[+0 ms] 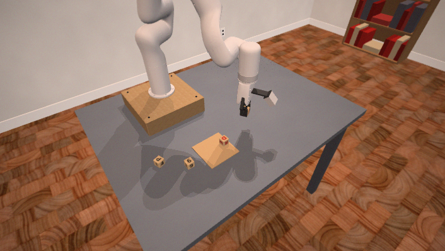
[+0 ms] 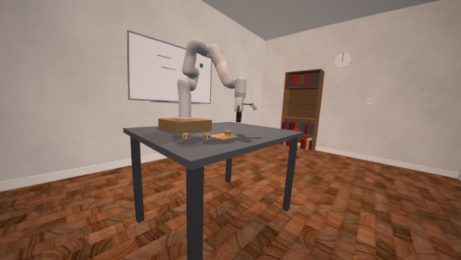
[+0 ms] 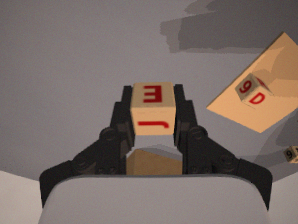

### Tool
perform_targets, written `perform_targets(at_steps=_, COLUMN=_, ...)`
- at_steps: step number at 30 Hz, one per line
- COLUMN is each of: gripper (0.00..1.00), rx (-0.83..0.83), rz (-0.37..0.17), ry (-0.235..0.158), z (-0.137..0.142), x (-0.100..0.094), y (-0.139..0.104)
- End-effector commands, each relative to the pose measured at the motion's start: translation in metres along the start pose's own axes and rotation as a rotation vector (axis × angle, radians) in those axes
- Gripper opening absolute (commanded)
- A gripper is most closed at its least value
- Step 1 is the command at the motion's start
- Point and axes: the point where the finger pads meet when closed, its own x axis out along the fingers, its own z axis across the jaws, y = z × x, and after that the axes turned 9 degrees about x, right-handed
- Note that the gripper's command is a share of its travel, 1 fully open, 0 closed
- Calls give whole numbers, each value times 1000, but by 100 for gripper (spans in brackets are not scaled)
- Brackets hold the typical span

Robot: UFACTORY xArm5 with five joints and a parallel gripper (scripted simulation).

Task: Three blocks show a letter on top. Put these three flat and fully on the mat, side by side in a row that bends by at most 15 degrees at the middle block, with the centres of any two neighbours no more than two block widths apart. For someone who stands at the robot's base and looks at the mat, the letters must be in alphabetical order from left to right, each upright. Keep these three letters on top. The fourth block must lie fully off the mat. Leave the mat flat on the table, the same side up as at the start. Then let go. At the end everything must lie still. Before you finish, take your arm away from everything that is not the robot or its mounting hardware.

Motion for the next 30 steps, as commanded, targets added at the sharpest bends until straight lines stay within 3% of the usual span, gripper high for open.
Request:
perform_targets(at_steps=1, gripper=27, rx=0, rz=0, ry=0, z=0, x=-19, y=0)
perform_targets(at_steps=16, gripper=27, rx=24, rz=0, ry=0, z=2, x=-20, y=0)
perform_targets(at_steps=30, gripper=27, rx=446, rz=0, ry=1, z=41, x=-22, y=-2)
